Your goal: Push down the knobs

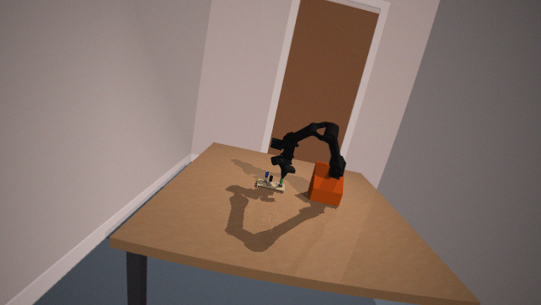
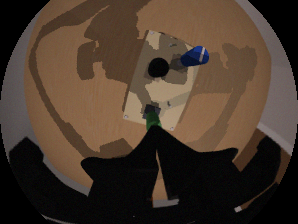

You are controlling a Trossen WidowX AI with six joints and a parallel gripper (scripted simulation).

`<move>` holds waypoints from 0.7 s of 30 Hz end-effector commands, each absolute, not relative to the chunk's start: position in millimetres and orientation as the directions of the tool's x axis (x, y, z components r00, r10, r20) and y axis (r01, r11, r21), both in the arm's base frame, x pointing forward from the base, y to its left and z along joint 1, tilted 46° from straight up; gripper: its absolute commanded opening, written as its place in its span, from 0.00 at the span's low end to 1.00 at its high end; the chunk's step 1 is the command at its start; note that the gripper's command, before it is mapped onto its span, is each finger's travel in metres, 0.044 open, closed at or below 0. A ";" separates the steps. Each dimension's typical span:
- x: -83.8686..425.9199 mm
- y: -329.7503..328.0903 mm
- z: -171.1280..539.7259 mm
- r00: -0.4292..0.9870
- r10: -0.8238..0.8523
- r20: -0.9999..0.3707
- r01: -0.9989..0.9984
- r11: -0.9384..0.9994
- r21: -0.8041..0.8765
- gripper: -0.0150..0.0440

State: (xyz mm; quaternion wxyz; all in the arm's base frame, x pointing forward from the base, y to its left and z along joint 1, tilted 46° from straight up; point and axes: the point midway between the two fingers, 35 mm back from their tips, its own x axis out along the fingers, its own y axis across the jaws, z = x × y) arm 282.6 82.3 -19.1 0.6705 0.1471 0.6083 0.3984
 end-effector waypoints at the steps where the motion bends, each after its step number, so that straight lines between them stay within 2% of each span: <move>1: 282.8 83.9 -19.9 -0.056 0.716 -0.695 -0.353 0.637 0.685 0.25; 21: 282.7 85.4 -21.2 -0.056 0.717 -0.695 -0.353 0.637 0.685 0.25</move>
